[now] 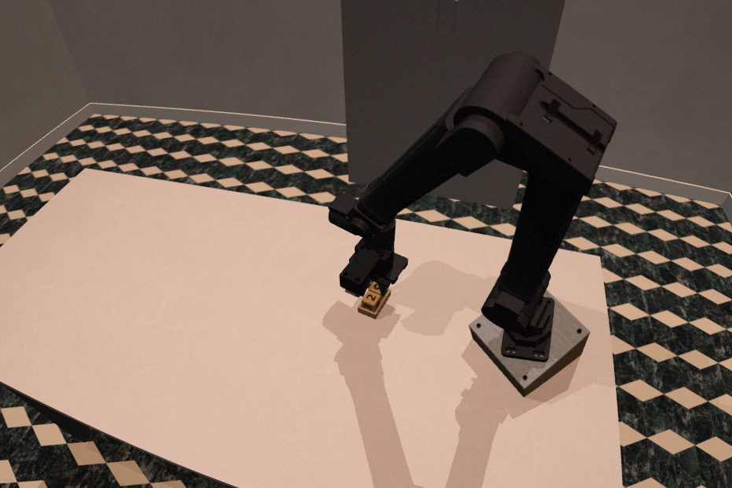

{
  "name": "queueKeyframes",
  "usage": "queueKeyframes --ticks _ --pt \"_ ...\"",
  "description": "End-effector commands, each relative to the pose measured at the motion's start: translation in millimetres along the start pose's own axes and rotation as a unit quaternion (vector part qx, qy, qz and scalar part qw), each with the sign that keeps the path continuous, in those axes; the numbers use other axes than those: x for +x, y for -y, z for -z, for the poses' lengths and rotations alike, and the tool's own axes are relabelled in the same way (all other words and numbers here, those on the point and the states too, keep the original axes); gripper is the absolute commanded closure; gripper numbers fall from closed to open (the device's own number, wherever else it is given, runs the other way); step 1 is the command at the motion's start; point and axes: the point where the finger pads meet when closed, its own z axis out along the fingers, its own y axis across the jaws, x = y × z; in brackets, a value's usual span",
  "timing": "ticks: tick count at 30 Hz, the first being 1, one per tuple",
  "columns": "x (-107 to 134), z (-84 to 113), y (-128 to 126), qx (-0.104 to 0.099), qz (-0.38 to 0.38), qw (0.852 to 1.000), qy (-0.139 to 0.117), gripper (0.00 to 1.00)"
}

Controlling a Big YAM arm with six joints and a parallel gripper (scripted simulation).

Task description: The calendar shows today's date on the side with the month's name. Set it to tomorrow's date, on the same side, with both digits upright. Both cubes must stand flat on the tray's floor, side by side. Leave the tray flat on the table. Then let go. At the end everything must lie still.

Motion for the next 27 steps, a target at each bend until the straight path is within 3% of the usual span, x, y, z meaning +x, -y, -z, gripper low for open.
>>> queueKeyframes --ticks 1,15,18,21,27 --pt "-3.6 -6.1 -0.2 -0.006 0.001 1.0 0.001 0.74" --pt "-4.1 -3.4 -1.2 -0.012 0.003 1.0 0.002 0.74" --pt "1.0 20.9 20.1 0.019 0.006 1.0 -0.002 0.74" --pt "0.8 25.8 20.4 0.019 0.007 1.0 -0.002 0.74" --pt "0.3 71.2 21.6 0.022 0.008 1.0 -0.003 0.74"
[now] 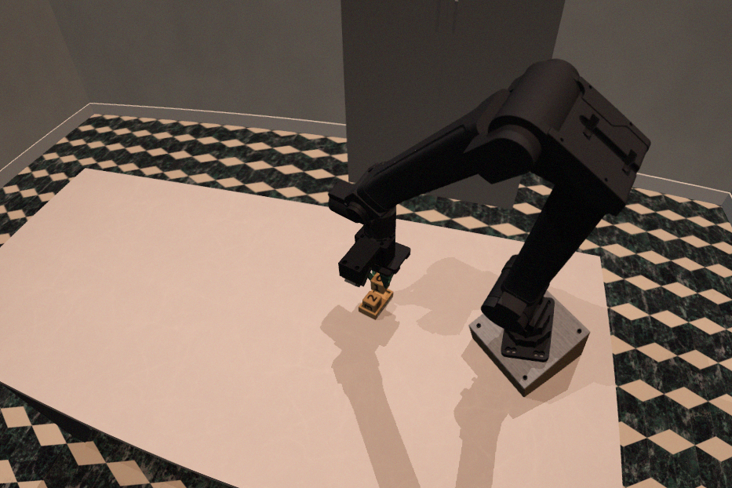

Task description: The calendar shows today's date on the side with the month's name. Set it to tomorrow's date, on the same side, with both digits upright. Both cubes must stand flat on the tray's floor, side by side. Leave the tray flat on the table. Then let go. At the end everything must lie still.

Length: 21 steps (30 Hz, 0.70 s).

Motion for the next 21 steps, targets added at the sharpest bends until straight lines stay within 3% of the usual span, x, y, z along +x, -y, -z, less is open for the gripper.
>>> queueKeyframes --ticks 1,5,8,9,11,12,15,21 --pt "1.6 48.0 26.3 0.039 0.014 0.999 -0.006 0.74" --pt "1.4 75.3 25.3 0.04 0.015 0.999 -0.007 0.74" --pt "1.4 84.7 24.2 0.04 0.015 0.999 -0.008 0.74" --pt "3.4 67.3 1.6 0.012 0.005 1.0 -0.002 0.74" --pt "3.4 67.3 1.6 0.012 0.005 1.0 -0.002 0.74" --pt "1.1 62.5 0.2 0.003 0.008 1.0 0.001 0.74" --pt "1.5 69.3 13.7 0.02 0.014 1.0 -0.003 0.74" --pt "0.3 69.0 13.9 0.02 0.009 1.0 -0.003 0.74"
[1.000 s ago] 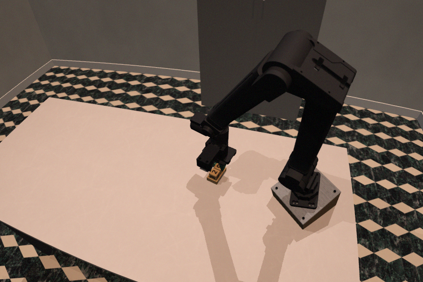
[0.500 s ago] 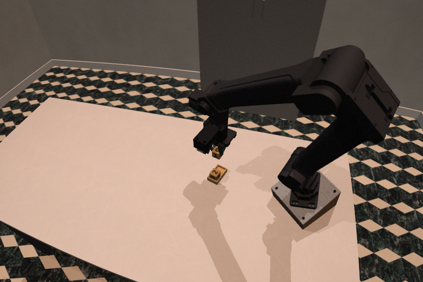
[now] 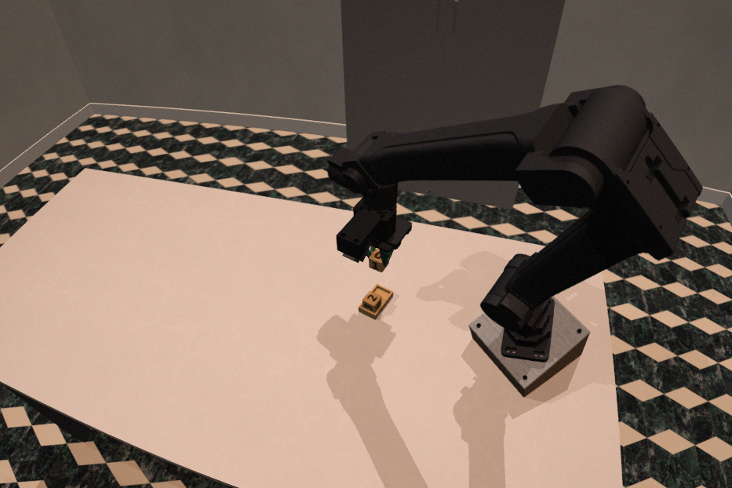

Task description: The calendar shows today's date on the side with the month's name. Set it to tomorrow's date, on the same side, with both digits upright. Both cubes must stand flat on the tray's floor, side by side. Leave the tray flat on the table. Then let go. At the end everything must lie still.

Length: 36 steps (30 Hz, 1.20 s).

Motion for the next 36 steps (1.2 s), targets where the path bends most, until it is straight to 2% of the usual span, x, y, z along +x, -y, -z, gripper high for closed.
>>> queueKeyframes --ticks 1,7,10,13,19,20,21,24,26,32,33,34,36 --pt "-2.5 2.4 11.8 0.006 -0.001 1.0 0.001 0.74" --pt "-9.4 4.8 19.4 0.013 -0.03 0.999 -0.002 0.74" --pt "-24.4 16.6 31.1 0.034 -0.077 0.996 -0.003 0.74" --pt "-41.8 15.2 32.5 0.034 -0.154 0.988 0.001 0.74" --pt "-60.4 7.8 24.9 0.024 -0.246 0.969 0.004 0.74" --pt "-60.6 7.6 24.7 0.024 -0.247 0.969 0.004 0.74" --pt "-67.9 9.6 28.0 0.028 -0.274 0.961 0.006 0.74" --pt "-68.7 9.8 28.4 0.028 -0.277 0.96 0.007 0.74" --pt "-84.8 12.7 33.4 0.033 -0.336 0.941 0.013 0.74" --pt "-103.4 8.5 26.5 0.026 -0.42 0.907 0.016 0.74" --pt "-108.0 7.5 24.5 0.024 -0.441 0.897 0.016 0.74" --pt "-108.7 7.3 24.1 0.023 -0.444 0.896 0.016 0.74" --pt "-120.5 11.2 29.2 0.029 -0.478 0.877 0.025 0.74"
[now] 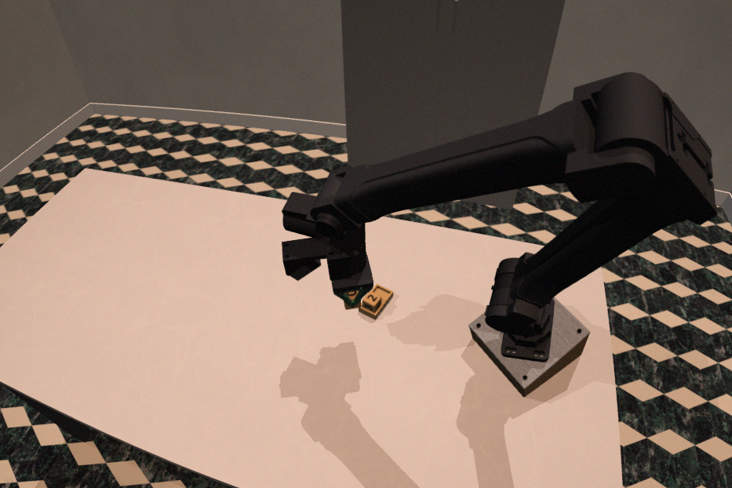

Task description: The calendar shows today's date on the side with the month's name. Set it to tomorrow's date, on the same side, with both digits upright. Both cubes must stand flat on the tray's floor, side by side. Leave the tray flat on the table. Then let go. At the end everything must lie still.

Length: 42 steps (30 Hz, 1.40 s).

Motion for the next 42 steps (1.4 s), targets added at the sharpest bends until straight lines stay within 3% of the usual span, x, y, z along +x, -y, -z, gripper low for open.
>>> queueKeyframes --ticks 1,9,25,29,42 --pt "-35.6 23.5 -0.8 0.017 -0.073 0.996 0.041 0.74" --pt "-29.8 14.0 -18.7 0.005 -0.144 0.989 0.029 0.74" --pt "-30.3 12.8 -19.1 0.005 -0.147 0.989 0.029 0.74" --pt "-18.5 -4.9 -20.6 -0.001 -0.153 0.988 0.008 0.74" --pt "-18.2 -47.7 -21.3 -0.001 -0.154 0.988 0.008 0.74"
